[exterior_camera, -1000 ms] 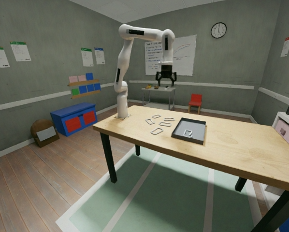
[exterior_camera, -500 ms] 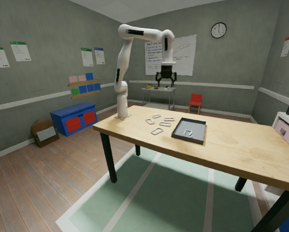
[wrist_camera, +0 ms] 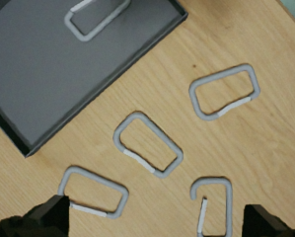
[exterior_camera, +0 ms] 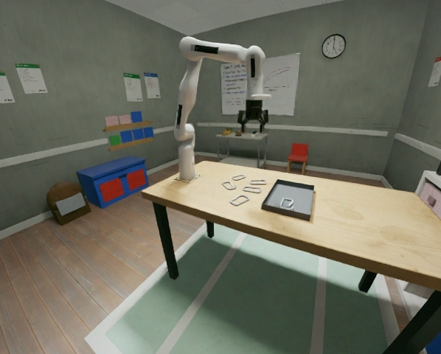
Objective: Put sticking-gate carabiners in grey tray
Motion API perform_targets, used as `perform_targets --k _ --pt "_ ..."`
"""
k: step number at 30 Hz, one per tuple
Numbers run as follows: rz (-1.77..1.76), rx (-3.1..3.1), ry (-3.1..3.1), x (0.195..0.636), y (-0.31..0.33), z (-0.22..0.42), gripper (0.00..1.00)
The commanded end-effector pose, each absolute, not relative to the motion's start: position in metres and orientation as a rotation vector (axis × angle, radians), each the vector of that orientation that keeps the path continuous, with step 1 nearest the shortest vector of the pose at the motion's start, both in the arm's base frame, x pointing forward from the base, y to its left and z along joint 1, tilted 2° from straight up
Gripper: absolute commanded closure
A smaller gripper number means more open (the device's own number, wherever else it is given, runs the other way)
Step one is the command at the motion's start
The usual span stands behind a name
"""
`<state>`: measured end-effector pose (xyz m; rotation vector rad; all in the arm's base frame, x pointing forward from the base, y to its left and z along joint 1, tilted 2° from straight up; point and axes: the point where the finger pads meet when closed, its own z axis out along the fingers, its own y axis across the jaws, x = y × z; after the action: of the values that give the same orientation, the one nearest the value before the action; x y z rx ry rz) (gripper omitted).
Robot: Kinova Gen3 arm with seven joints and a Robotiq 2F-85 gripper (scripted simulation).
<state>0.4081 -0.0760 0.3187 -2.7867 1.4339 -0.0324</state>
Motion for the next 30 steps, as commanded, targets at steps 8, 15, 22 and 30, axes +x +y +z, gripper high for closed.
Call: perform_targets --k 8,15,22,30 --pt "-0.037 -2.8 1.406 0.381 -0.076 0.266 0.0" --pt "-0.037 -2.8 1.406 0.381 -0.076 0.266 0.0" --pt "-0.039 -2.812 1.38 0.355 -0.076 0.213 0.0" --pt "-0.039 -2.812 1.38 0.355 -0.076 0.213 0.0"
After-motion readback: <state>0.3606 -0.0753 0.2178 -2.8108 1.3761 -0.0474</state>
